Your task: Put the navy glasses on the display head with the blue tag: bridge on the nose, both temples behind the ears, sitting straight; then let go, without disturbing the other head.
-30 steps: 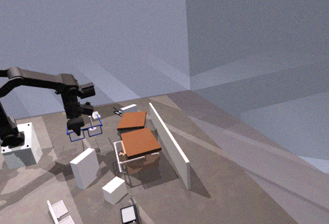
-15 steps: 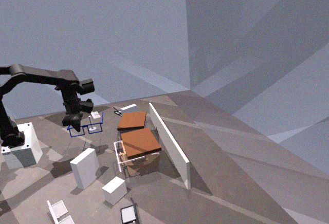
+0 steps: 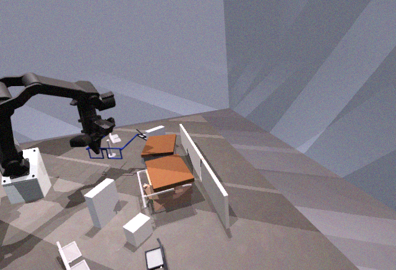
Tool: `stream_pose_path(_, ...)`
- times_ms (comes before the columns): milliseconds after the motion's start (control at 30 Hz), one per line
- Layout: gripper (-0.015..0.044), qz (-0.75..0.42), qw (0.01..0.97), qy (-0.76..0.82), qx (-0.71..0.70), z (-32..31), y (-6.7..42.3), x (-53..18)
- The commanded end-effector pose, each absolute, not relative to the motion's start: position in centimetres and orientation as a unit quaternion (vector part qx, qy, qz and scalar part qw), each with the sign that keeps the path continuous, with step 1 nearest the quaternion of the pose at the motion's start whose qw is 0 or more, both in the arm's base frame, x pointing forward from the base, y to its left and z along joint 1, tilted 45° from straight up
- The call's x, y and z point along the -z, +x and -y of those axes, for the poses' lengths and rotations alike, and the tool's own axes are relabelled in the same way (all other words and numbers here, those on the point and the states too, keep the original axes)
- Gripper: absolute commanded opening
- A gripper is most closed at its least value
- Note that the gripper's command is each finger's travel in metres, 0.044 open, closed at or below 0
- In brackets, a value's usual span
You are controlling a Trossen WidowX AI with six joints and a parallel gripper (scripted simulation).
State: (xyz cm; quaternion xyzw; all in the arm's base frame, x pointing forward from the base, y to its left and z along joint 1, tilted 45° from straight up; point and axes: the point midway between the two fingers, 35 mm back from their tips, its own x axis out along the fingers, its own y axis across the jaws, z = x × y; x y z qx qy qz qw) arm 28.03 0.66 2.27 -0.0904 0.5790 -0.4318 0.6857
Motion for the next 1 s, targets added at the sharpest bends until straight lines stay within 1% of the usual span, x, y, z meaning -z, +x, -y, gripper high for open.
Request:
stream_pose_path(0, 0.0000, -0.557, 0.690, -0.053, 0.460, -1.4, 28.4, -1.7)
stream_pose_path(467, 0.0000, -0.450, 0.686, 0.092, 0.564, -3.6, 28.8, 0.2)
stream_pose_path(967, 0.0000, -0.313, 0.649, 0.241, 0.650, -6.1, 29.0, 2.5)
